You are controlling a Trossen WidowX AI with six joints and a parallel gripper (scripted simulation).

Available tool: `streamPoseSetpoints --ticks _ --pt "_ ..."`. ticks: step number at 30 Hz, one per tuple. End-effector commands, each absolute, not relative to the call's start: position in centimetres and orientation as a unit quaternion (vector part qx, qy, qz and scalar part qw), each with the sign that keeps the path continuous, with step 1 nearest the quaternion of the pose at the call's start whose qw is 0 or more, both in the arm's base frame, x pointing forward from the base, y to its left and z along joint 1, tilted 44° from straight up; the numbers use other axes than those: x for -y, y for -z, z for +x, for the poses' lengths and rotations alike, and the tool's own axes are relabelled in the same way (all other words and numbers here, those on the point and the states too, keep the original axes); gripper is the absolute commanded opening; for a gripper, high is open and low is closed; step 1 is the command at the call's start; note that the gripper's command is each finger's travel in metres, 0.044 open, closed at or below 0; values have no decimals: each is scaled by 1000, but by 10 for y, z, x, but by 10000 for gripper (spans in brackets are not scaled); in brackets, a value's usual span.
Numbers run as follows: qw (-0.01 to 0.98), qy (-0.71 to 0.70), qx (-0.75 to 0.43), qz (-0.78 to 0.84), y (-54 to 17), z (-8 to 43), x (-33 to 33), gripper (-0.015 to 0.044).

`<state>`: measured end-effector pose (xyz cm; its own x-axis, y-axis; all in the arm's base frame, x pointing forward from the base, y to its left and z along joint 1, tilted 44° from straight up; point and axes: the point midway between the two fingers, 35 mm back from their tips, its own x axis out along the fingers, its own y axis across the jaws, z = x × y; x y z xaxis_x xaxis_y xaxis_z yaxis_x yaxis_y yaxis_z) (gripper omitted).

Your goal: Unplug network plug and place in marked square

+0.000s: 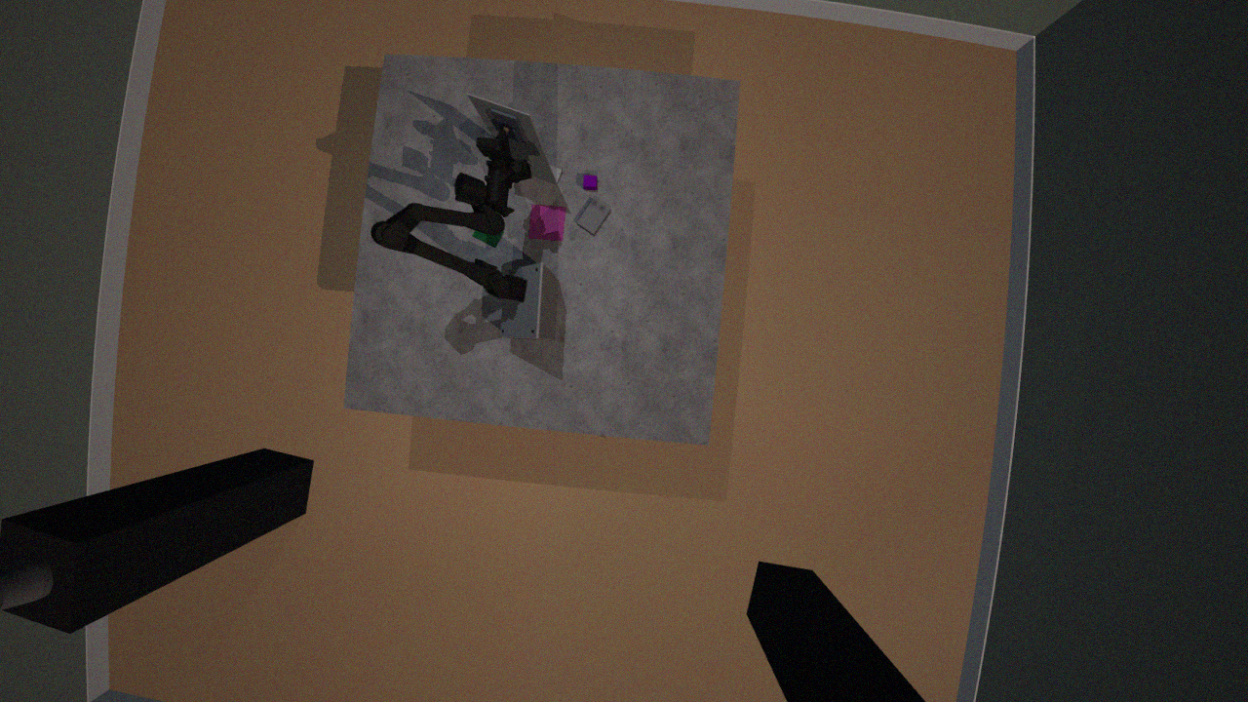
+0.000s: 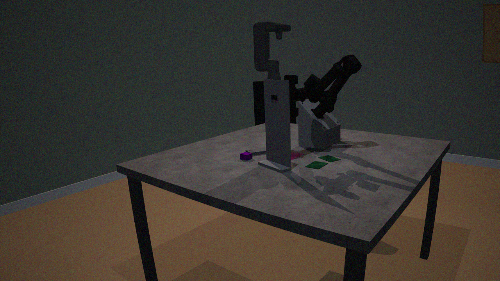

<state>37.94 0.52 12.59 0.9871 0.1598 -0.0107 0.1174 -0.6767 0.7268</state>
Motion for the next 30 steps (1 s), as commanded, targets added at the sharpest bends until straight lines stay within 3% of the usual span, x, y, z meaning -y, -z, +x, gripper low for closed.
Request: streamPoseSetpoints --ticks 1,30 --pt "393 -26 -76 916 -127 375 -5 0" --pt "393 -25 -76 916 -128 359 -4 0"
